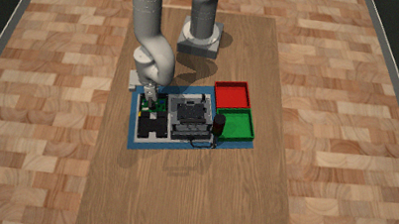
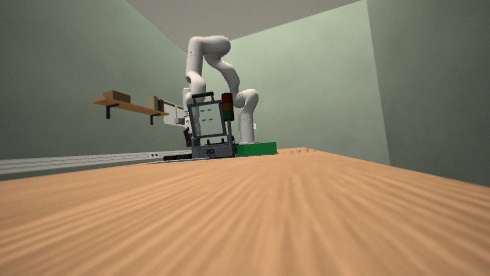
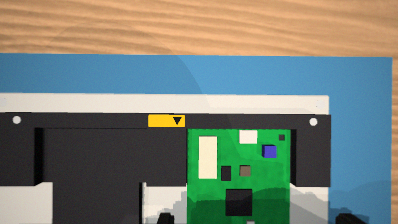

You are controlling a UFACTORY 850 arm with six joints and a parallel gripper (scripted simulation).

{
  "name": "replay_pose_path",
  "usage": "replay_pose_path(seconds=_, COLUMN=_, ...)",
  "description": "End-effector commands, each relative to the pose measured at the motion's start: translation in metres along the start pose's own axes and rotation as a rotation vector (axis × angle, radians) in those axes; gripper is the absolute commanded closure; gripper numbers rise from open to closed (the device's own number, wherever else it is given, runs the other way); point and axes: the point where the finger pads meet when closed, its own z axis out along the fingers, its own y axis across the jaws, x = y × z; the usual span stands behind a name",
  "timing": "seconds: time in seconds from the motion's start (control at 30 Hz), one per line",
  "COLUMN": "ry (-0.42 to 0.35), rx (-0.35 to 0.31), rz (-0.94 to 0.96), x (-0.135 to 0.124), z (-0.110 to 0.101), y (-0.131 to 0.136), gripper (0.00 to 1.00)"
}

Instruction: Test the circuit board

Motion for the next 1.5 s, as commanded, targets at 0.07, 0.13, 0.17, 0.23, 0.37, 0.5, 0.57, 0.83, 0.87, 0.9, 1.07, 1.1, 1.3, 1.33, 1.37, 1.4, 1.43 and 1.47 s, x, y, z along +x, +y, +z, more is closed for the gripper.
replay_pose_path(seconds=0.07, ry=0.001, rx=0.001, rz=0.0, x=0.001, z=0.014, y=-0.001, gripper=0.0)
replay_pose_path(seconds=0.13, ry=0.001, rx=0.001, rz=0.0, x=0.001, z=0.019, y=-0.001, gripper=0.0)
replay_pose_path(seconds=0.17, ry=0.001, rx=0.001, rz=0.0, x=0.001, z=0.022, y=-0.001, gripper=0.0)
replay_pose_path(seconds=0.23, ry=0.001, rx=0.001, rz=0.0, x=0.001, z=0.027, y=-0.001, gripper=0.0)
replay_pose_path(seconds=0.37, ry=0.001, rx=0.001, rz=0.0, x=0.001, z=0.031, y=-0.001, gripper=0.0)
replay_pose_path(seconds=0.5, ry=0.001, rx=0.001, rz=0.0, x=0.001, z=0.035, y=-0.002, gripper=0.0)
replay_pose_path(seconds=0.57, ry=0.001, rx=0.001, rz=0.0, x=0.001, z=0.035, y=-0.002, gripper=0.0)
replay_pose_path(seconds=0.83, ry=0.001, rx=0.001, rz=0.0, x=0.001, z=0.035, y=-0.002, gripper=0.0)
replay_pose_path(seconds=0.87, ry=0.001, rx=0.001, rz=0.0, x=0.001, z=0.035, y=-0.002, gripper=0.0)
replay_pose_path(seconds=0.9, ry=0.001, rx=0.001, rz=0.0, x=0.001, z=0.035, y=-0.002, gripper=0.0)
replay_pose_path(seconds=1.07, ry=0.001, rx=0.001, rz=0.0, x=0.001, z=0.037, y=-0.002, gripper=0.0)
replay_pose_path(seconds=1.1, ry=0.001, rx=0.001, rz=0.0, x=0.001, z=0.038, y=-0.002, gripper=0.0)
replay_pose_path(seconds=1.3, ry=0.001, rx=0.001, rz=0.0, x=0.001, z=0.044, y=-0.002, gripper=0.0)
replay_pose_path(seconds=1.33, ry=0.001, rx=0.001, rz=0.0, x=0.001, z=0.045, y=-0.002, gripper=0.0)
replay_pose_path(seconds=1.37, ry=0.001, rx=0.001, rz=0.0, x=0.001, z=0.046, y=-0.002, gripper=0.0)
replay_pose_path(seconds=1.4, ry=0.001, rx=0.001, rz=0.0, x=0.001, z=0.046, y=-0.002, gripper=0.0)
replay_pose_path(seconds=1.43, ry=0.001, rx=0.001, rz=0.0, x=0.001, z=0.046, y=-0.002, gripper=0.0)
replay_pose_path(seconds=1.47, ry=0.001, rx=0.001, rz=0.0, x=0.001, z=0.047, y=-0.002, gripper=0.0)
